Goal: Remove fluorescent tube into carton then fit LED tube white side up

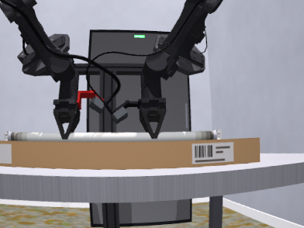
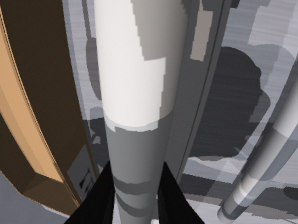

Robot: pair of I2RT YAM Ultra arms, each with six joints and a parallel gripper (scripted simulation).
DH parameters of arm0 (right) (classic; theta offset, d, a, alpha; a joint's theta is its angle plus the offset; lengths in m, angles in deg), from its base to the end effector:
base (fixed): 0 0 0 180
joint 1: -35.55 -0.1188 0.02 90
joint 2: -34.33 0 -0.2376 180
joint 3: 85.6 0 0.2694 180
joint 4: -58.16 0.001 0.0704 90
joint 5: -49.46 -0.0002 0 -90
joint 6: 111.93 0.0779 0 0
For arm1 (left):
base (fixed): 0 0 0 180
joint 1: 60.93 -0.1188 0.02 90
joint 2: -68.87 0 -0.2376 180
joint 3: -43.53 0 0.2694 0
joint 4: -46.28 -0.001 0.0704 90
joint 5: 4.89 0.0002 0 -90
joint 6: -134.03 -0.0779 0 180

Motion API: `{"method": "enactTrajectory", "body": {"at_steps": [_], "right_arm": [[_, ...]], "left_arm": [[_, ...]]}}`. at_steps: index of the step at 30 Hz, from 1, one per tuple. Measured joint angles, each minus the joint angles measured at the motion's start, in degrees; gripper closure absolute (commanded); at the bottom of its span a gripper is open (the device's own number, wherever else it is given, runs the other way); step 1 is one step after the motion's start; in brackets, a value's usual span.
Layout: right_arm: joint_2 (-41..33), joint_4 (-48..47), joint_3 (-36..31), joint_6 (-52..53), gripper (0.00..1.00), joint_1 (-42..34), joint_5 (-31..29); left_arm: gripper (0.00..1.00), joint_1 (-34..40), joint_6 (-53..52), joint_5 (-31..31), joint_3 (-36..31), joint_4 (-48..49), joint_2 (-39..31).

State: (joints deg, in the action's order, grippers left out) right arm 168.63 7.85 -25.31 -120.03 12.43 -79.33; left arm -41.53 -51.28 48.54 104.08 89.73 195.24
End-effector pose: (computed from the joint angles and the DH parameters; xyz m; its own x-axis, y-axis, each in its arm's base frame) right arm 0.3684 0.1053 -0.0230 -0.1672 -0.9105 0.3783 -0.3972 -0.2890 -0.8710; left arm 0.3875 -0.0862 0.0136 -0.2186 0.9248 0.3114 0.3808 -0.2129 0.8998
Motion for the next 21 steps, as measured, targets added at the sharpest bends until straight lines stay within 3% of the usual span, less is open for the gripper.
{"method": "enactTrajectory", "body": {"at_steps": [20, 21], "right_arm": [[1.16, -2.99, -0.22, -1.01, 0.89, 0.17, 0.35], [1.16, -2.99, -0.22, -1.01, 0.89, 0.17, 0.42]], "left_arm": [[0.89, -0.09, -1.03, 0.24, -0.48, 3.13, 0.98], [0.51, -0.09, -1.03, 0.24, -0.5, 3.23, 1.01]]}}
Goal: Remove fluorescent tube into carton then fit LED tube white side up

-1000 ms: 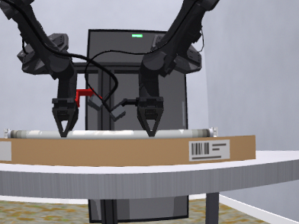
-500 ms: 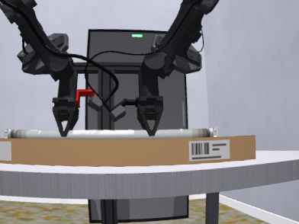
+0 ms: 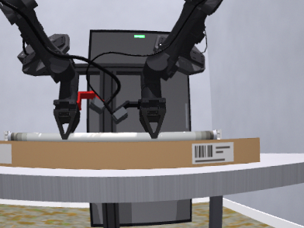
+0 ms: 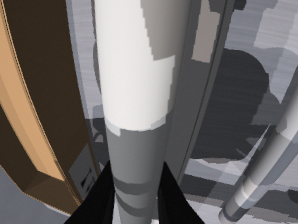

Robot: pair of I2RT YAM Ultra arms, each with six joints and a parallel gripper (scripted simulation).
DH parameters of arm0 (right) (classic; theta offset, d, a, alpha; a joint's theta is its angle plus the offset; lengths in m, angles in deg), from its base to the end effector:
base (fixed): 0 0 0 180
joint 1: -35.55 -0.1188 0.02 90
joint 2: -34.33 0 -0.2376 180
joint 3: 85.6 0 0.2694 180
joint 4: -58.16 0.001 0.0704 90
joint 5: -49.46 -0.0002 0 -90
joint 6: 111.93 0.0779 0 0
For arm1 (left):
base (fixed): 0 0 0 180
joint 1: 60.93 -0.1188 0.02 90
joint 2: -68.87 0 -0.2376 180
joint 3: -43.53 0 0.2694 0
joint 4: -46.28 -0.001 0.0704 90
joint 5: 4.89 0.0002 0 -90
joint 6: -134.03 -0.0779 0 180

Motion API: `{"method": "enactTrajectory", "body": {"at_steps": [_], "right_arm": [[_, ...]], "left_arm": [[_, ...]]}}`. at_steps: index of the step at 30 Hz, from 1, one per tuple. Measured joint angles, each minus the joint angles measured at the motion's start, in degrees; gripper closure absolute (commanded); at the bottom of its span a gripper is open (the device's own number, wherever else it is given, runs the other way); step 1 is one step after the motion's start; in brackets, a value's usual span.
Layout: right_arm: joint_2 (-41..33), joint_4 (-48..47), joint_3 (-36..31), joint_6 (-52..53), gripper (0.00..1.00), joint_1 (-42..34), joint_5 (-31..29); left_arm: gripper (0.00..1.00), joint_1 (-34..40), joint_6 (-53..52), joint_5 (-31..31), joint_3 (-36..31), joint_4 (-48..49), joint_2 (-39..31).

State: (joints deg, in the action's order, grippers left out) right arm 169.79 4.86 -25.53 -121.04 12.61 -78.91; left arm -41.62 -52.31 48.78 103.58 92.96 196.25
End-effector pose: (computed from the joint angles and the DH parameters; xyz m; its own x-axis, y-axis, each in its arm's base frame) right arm 0.3675 0.1041 -0.0249 -0.1664 -0.9111 0.3772 -0.3774 -0.2945 -0.8779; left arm 0.3861 -0.0853 0.0119 -0.2185 0.9250 0.3110 0.3591 -0.2201 0.9070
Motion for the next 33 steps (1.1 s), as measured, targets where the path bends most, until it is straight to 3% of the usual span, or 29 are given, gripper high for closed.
{"method": "enactTrajectory", "body": {"at_steps": [16, 17, 33], "right_arm": [[0.0, 0.0, 0.0, -0.02, 0.89, 0.04, 0.0], [0.0, 0.0, 0.0, -0.02, 0.51, 0.04, 0.0], [0.96, 0.66, -0.02, -0.24, 0.51, 0.09, -0.37]], "left_arm": [[0.51, 0.02, -0.22, 0.0, -0.04, -1.07, 0.72], [0.51, 0.02, -0.22, 0.0, -0.04, -1.07, 0.72], [0.51, 0.02, -0.22, -0.02, -0.04, -1.25, 0.72]]}}
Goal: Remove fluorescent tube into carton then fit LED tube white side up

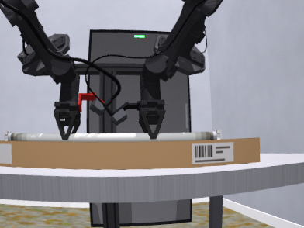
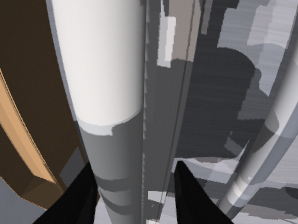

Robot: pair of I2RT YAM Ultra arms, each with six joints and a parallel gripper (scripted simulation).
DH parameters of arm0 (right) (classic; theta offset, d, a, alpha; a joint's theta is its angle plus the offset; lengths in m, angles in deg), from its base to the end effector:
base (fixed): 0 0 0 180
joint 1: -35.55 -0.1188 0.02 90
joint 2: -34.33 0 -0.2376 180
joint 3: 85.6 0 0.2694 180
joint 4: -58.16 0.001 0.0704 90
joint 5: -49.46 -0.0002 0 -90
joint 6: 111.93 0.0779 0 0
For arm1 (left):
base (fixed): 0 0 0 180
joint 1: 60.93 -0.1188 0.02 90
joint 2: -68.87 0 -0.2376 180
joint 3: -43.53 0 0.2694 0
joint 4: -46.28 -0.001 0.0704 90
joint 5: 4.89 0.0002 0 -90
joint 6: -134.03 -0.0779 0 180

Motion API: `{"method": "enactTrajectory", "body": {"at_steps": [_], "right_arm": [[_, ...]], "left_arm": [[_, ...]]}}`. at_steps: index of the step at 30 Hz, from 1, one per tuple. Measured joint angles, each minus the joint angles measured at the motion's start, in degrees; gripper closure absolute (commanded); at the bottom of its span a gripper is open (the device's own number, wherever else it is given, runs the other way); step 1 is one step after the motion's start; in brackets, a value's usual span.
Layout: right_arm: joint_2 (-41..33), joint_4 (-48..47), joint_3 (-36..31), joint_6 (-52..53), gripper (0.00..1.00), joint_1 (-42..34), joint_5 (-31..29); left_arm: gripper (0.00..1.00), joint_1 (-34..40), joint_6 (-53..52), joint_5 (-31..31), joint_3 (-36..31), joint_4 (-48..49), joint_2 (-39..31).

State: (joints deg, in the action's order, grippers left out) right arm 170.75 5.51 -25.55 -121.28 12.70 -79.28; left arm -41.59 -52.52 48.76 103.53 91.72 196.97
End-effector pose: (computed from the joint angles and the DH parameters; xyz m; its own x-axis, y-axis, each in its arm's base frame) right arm 0.3647 0.1019 -0.0322 -0.1619 -0.9034 0.3971 -0.4023 -0.3071 -0.8625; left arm 0.3835 -0.0846 0.0043 -0.2063 0.9204 0.3321 0.3896 -0.2341 0.8907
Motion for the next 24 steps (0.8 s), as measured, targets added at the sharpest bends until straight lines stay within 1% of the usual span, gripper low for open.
{"method": "enactTrajectory", "body": {"at_steps": [3, 12, 20, 24], "right_arm": [[-0.13, 0.02, -0.13, 0.07, 0.51, -0.04, -0.09], [-3.72, 0.11, -5.88, 1.7, 0.51, -3.5, -3.37], [-6.84, 0.66, -9.09, 3.17, 0.51, -5.95, -5.55], [-7.04, 0.92, -9.18, 3.32, 0.51, -6.34, -5.46]], "left_arm": [[0.51, 0.0, 0.04, -0.02, -0.13, 0.0, -0.11], [0.51, 3.21, 1.55, -3.43, -5.68, -1.14, -4.31], [0.51, 5.31, 2.82, -5.38, -8.72, -2.54, -7.91], [0.51, 5.64, 2.99, -5.38, -8.83, -2.82, -8.2]]}}
